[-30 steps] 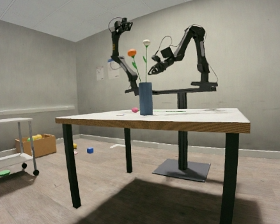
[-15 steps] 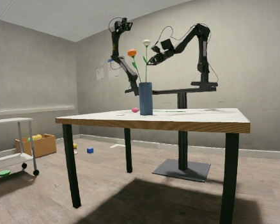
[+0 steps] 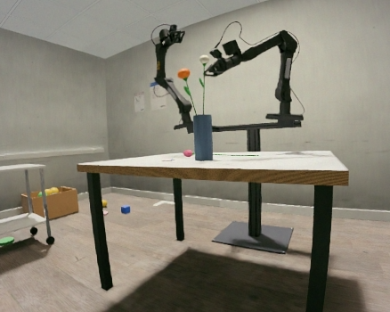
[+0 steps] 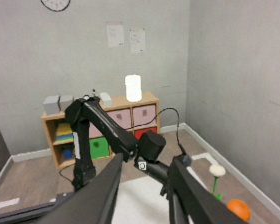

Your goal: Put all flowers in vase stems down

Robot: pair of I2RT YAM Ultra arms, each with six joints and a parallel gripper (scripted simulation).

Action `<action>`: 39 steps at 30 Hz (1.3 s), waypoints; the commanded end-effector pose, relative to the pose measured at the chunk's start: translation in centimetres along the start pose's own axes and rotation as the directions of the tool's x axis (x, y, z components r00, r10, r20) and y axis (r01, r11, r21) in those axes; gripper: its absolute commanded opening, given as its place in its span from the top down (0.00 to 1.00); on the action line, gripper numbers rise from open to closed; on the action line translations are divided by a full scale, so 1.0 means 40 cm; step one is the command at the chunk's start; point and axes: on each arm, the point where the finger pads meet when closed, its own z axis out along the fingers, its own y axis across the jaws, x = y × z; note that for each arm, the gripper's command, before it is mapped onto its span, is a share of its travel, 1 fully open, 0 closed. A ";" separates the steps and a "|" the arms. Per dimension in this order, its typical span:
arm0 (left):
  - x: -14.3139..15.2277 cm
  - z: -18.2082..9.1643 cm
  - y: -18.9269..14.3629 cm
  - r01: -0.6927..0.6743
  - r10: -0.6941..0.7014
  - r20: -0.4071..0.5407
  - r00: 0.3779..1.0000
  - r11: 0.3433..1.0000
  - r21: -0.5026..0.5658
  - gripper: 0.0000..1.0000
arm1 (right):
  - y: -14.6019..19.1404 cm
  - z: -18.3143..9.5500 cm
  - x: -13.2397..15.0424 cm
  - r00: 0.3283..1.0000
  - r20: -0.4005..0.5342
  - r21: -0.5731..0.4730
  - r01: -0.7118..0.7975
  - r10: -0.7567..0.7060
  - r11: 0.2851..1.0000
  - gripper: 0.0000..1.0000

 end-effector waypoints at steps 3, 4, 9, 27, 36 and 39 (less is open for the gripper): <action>-0.035 -0.034 -0.008 0.001 -0.001 -0.035 0.999 1.000 0.002 0.40 | 0.002 0.005 -0.017 1.000 0.013 -0.002 -0.007 0.007 1.000 0.70; -0.050 -0.045 -0.006 0.004 -0.003 -0.027 1.000 1.000 0.001 0.40 | 0.002 0.005 -0.017 1.000 0.013 -0.002 -0.007 0.007 1.000 0.70; -0.081 -0.063 -0.005 0.004 -0.004 -0.028 1.000 1.000 0.001 0.40 | 0.002 0.005 -0.017 1.000 0.013 -0.002 -0.007 0.007 1.000 0.70; -0.085 -0.058 0.001 0.002 -0.002 -0.045 0.999 1.000 -0.002 0.40 | 0.002 0.005 -0.017 1.000 0.013 -0.002 -0.007 0.007 1.000 0.70; -0.072 -0.044 0.006 0.000 0.000 -0.059 0.998 1.000 -0.004 0.40 | 0.002 0.005 -0.017 1.000 0.013 -0.002 -0.007 0.007 1.000 0.70; -0.058 -0.071 0.001 -0.002 0.003 -0.058 0.998 1.000 0.003 0.40 | 0.002 0.005 -0.017 1.000 0.013 -0.002 -0.007 0.007 1.000 0.70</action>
